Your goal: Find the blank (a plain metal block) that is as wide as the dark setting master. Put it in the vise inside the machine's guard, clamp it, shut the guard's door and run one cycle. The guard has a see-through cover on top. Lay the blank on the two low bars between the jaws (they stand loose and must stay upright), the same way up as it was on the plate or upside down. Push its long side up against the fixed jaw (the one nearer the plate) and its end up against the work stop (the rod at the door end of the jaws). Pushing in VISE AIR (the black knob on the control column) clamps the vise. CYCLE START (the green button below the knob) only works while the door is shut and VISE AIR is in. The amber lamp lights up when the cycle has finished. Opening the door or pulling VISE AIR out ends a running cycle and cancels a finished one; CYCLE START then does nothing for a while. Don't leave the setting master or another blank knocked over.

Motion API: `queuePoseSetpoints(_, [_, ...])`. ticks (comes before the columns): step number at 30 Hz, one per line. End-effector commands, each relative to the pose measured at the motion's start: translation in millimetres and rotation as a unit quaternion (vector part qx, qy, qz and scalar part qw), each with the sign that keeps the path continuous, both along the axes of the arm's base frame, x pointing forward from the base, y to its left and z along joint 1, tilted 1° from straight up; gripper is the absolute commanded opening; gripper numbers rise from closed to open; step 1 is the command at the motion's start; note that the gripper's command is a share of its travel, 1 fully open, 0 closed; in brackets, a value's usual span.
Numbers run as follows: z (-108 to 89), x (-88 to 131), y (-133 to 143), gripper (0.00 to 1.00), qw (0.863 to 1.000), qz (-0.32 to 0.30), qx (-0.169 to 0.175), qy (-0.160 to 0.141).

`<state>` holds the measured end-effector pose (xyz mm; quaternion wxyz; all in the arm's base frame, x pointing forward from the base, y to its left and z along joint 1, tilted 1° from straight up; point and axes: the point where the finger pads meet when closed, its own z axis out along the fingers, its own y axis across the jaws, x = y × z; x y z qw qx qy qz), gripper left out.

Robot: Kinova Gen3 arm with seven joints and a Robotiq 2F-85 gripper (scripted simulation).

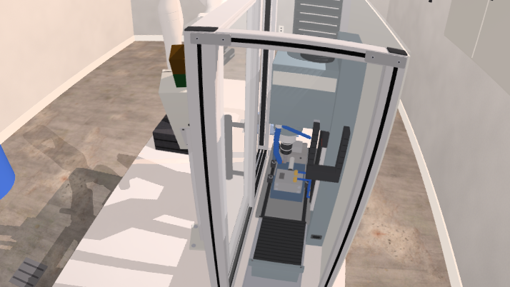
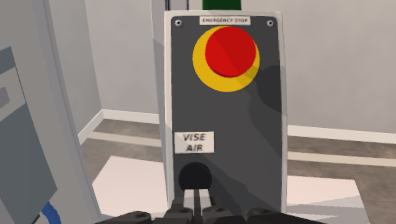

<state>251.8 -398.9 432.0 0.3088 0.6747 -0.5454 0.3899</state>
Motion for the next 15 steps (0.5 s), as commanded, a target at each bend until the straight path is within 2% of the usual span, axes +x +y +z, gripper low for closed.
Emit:
queuePoseSetpoints(1, [9.0, -3.0, 13.8, 0.10, 1.000, 0.000, 0.000, -0.001])
queuePoseSetpoints(15, [11.8, -4.1, 18.5, 0.10, 1.000, 0.000, 0.000, -0.001])
